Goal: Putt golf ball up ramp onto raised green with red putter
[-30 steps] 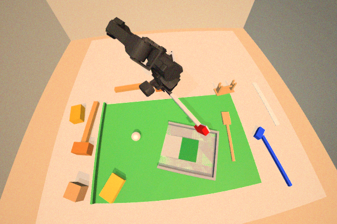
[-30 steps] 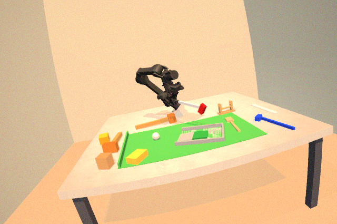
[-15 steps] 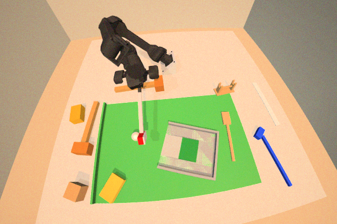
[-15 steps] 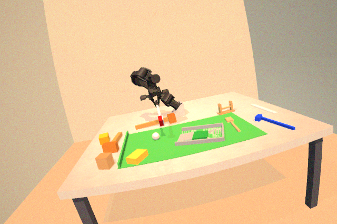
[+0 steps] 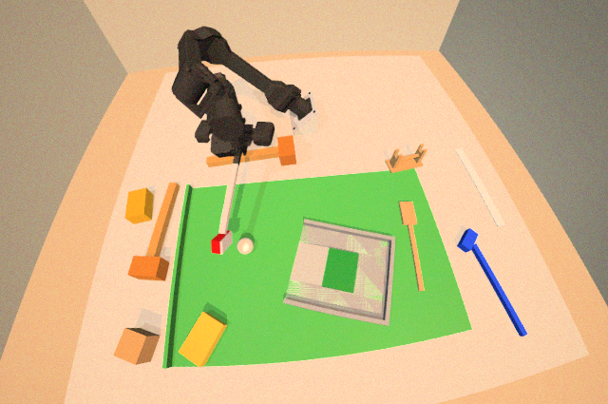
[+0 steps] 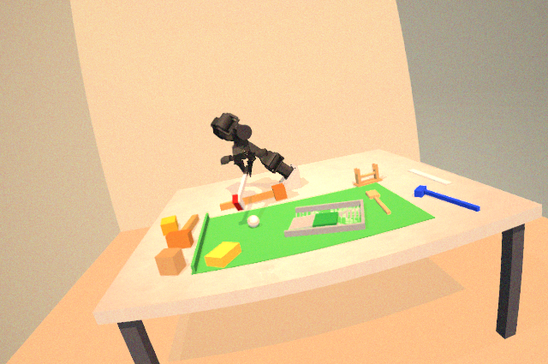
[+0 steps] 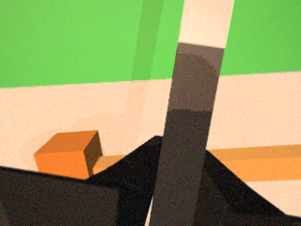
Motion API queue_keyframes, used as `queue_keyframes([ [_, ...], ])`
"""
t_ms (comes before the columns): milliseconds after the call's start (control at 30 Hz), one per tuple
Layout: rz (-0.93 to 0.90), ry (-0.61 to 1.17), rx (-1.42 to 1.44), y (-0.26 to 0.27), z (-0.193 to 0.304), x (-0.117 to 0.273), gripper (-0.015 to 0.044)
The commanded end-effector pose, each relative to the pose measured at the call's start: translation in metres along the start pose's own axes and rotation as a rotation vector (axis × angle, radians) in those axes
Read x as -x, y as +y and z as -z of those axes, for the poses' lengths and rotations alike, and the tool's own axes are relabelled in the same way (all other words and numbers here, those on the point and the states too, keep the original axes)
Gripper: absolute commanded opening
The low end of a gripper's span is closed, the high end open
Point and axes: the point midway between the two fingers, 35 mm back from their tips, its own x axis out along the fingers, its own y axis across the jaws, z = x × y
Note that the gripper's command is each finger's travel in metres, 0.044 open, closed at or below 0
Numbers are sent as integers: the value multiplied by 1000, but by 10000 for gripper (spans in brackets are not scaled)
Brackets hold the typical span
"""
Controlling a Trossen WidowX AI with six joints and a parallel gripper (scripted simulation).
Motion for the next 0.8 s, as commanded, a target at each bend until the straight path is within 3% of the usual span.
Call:
queue_keyframes([
  [0, 13, 8, -64, -1, -1, -15, 0],
  [767, 23, 23, -124, -3, 0, -54, 0],
])
